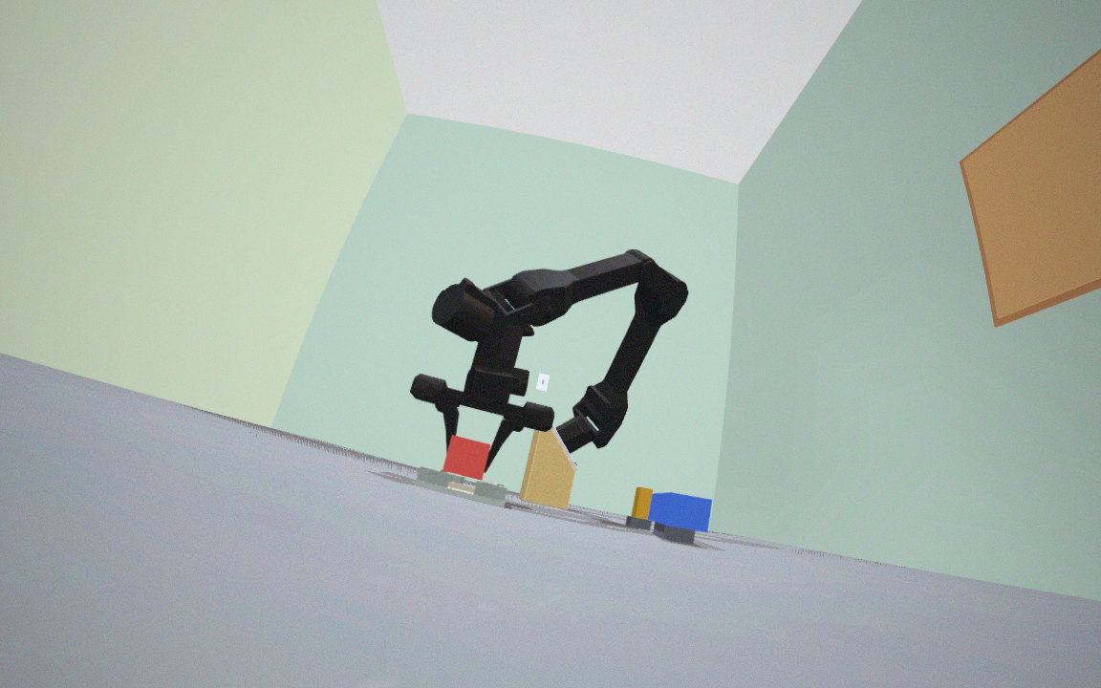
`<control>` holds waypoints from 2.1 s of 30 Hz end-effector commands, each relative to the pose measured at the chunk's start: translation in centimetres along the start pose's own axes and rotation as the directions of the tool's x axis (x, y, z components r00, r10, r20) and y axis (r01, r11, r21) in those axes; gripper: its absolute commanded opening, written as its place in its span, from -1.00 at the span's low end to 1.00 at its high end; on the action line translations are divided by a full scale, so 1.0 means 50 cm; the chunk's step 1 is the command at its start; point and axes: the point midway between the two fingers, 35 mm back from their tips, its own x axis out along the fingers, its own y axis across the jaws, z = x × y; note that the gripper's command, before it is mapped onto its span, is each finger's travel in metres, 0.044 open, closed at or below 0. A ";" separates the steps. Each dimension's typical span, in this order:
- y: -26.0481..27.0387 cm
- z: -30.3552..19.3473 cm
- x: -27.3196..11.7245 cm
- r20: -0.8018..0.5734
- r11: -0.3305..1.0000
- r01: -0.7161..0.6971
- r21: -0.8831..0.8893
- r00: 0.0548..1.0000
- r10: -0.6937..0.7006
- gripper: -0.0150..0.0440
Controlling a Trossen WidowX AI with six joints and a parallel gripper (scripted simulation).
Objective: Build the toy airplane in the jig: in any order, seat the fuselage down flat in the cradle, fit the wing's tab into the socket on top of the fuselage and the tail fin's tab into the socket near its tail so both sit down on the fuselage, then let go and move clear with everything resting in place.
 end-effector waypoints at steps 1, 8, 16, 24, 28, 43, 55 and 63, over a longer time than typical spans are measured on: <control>0.000 0.001 -0.001 0.000 1.000 0.001 -0.001 1.000 -0.001 -0.29; 0.000 0.001 -0.001 0.000 1.000 0.001 -0.001 1.000 -0.001 0.15; 0.000 0.001 -0.001 0.000 1.000 0.001 -0.001 1.000 -0.001 0.86; 0.000 0.001 -0.001 0.000 1.000 0.001 -0.001 1.000 -0.001 1.00; -0.005 0.007 -0.051 0.002 1.000 0.004 0.001 1.000 -0.004 1.00; -0.009 0.007 -0.216 0.004 0.998 0.003 0.058 1.000 -0.004 1.00; 0.030 0.042 -0.221 0.004 0.970 0.015 0.244 1.000 -0.017 1.00; 0.283 0.160 -0.214 0.012 0.967 0.032 0.252 0.999 -0.037 1.00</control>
